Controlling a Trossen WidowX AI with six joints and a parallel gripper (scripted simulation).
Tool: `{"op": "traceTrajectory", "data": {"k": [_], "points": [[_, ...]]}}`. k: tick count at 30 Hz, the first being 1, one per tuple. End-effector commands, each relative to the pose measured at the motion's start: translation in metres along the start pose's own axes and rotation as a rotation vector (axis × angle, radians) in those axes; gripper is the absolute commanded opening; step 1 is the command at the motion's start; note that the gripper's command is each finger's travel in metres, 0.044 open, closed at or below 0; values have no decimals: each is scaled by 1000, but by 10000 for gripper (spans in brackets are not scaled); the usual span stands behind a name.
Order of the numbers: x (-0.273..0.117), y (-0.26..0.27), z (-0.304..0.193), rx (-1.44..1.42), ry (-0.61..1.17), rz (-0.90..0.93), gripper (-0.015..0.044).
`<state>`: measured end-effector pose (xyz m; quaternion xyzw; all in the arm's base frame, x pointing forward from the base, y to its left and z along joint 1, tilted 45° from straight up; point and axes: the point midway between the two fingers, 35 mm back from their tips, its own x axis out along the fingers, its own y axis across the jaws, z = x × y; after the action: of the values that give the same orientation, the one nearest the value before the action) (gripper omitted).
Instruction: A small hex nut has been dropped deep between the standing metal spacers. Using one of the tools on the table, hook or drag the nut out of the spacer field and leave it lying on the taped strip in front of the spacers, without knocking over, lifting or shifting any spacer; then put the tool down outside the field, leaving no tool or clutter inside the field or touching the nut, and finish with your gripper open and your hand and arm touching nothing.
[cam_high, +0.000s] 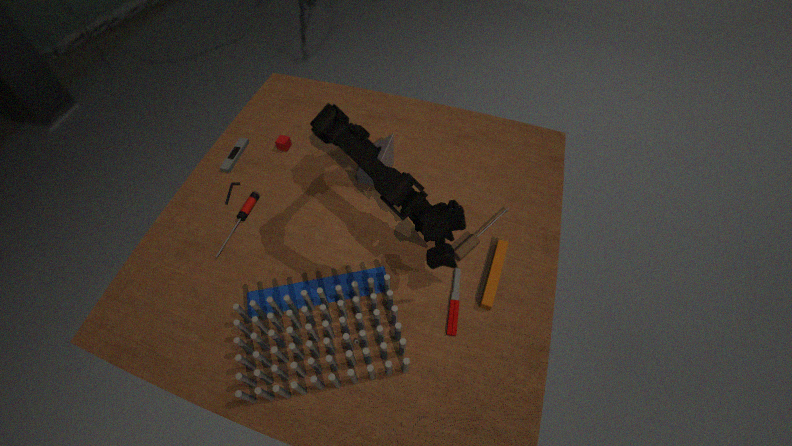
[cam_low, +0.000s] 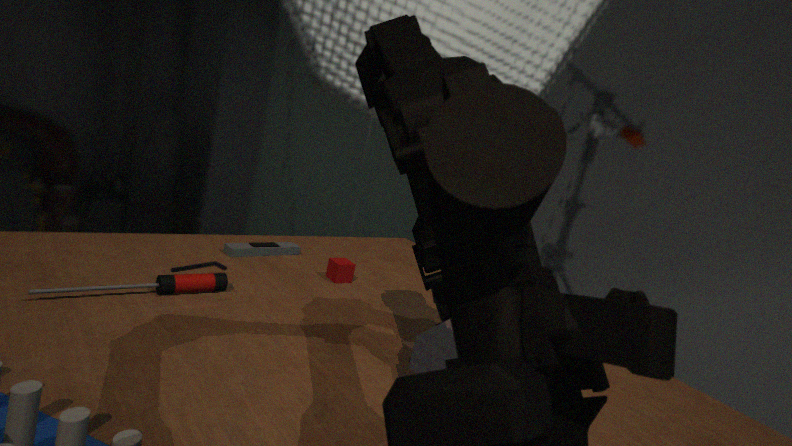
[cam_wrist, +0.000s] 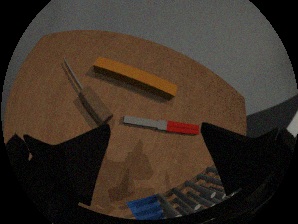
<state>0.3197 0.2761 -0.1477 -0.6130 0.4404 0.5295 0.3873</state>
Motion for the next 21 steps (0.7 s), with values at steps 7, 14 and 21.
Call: {"op": "traceTrajectory", "data": {"k": [7, 14, 21], "points": [[28, 77, 65, -632, 22, 446, 440], [28, 77, 65, -632, 22, 446, 440], [70, 97, 37, -631, 24, 446, 440]]}}
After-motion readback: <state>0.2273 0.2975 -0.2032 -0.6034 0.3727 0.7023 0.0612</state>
